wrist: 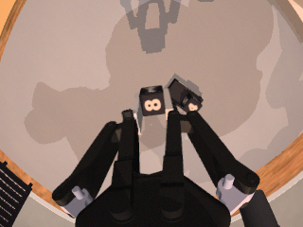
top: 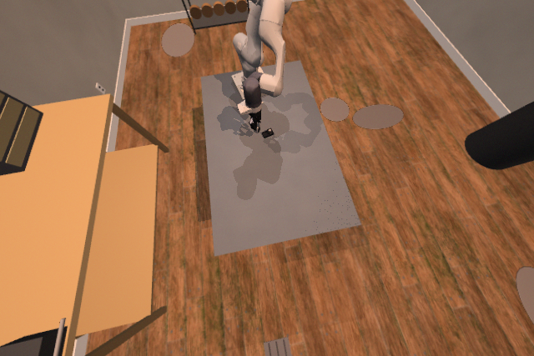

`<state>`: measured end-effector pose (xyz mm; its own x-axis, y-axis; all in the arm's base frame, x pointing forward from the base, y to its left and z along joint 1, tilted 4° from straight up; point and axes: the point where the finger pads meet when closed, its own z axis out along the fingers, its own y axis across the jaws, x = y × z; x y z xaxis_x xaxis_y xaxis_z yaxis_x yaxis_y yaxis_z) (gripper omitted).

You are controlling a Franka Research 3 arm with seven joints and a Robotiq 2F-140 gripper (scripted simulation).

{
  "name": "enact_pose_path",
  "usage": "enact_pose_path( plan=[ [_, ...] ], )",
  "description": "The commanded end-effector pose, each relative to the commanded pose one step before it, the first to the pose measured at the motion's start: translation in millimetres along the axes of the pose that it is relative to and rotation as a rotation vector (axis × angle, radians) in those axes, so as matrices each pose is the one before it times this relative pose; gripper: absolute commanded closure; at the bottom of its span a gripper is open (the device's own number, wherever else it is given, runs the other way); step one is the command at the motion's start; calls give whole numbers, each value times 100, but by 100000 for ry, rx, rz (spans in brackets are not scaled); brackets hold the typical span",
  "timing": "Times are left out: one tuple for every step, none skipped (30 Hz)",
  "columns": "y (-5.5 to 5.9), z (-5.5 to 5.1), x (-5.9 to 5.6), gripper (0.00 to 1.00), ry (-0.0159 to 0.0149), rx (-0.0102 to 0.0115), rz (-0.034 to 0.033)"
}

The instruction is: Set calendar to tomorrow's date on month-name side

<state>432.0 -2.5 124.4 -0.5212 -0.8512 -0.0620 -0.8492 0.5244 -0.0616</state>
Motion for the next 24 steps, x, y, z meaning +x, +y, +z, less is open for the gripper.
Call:
enact_pose_path(
  plan=[
    [-175,20,139,83,736,-828,17401],
    [-55,9,37,83,0,-4,1125],
    [-143,23,95,83,0,-11,2890],
    [-98,16,62,83,0,-8,1957],
    [-109,18,66,83,0,-10,2146],
    [-108,18,63,83,0,-10,2105],
    [-107,18,60,83,0,-11,2072],
    [-111,19,60,83,0,-11,2121],
    [-110,19,57,83,1,-12,2088],
    [0,0,0,83,0,0,0],
    [0,0,0,83,0,0,0],
    [-2,0,1,83,0,0,33],
    [-352,61,175,83,3,-42,6619],
    [-113,20,48,83,1,-14,2068],
    [-109,19,44,83,1,-14,1991],
    [-119,21,46,83,2,-16,2160],
    [-22,4,8,83,0,-3,400],
    [-201,36,73,83,3,-29,3601],
    [-115,21,38,83,2,-17,2041],
    [-120,22,37,83,3,-18,2115],
    [-121,22,35,83,3,-19,2124],
    [-34,6,9,83,1,-5,595],
    [-199,37,53,83,6,-33,3470],
    [-117,22,28,83,4,-20,2028]
  ],
)
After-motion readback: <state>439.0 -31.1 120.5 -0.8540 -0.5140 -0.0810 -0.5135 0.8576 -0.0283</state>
